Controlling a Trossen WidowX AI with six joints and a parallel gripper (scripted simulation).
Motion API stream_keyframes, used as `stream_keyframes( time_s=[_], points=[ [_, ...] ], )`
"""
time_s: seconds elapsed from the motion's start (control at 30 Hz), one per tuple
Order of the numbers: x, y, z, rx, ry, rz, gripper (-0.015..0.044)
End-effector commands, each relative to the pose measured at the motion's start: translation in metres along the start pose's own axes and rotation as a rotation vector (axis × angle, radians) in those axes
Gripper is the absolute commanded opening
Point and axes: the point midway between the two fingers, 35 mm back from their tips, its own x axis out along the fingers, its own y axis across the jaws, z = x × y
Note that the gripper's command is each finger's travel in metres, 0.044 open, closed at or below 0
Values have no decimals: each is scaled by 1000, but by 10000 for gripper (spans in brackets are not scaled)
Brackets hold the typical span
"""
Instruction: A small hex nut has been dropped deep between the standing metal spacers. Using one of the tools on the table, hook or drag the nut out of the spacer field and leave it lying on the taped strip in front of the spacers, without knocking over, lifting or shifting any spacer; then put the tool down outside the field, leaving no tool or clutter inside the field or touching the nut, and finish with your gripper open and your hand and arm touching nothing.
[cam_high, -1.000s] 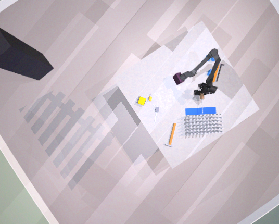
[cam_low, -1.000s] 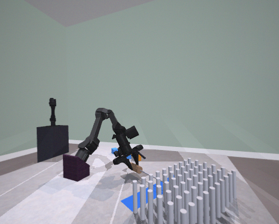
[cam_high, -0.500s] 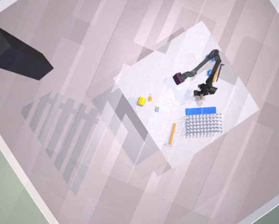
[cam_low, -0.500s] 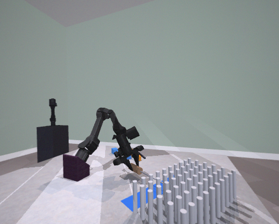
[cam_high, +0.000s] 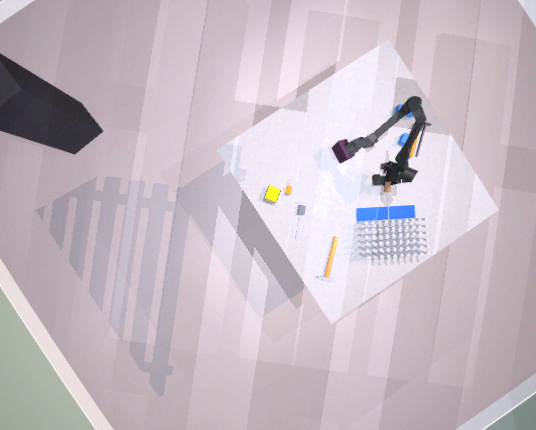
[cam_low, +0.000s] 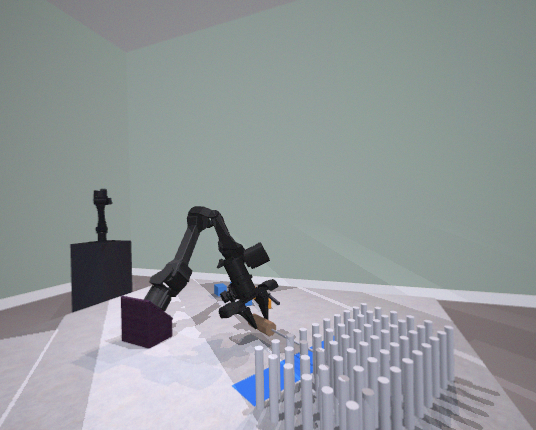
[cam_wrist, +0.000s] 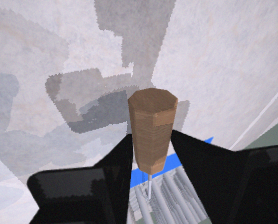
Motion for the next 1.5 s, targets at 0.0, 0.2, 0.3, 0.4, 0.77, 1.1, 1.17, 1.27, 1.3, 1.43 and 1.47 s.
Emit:
stream_keyframes(
  time_s=[0.0,0.2,0.3,0.4,0.77,1.1,1.17,1.27,1.3,1.43,1.47],
  points=[
    [0,-4,-5,-13,6,-8,0],
    [1,-4,-8,-13,6,-9,0],
    [1,-4,-9,-13,6,-9,0],
    [2,-5,-11,-14,6,-9,0],
    [4,-5,-16,-14,7,-9,0],
    [6,-5,-21,-15,7,-9,0],
    [6,-5,-22,-15,7,-9,0],
    [6,-5,-24,-15,7,-9,0],
    [7,-5,-24,-15,7,-9,0],
    [7,-5,-27,-15,7,-9,0],
    [7,-5,-27,-15,7,-9,0]
  ],
)
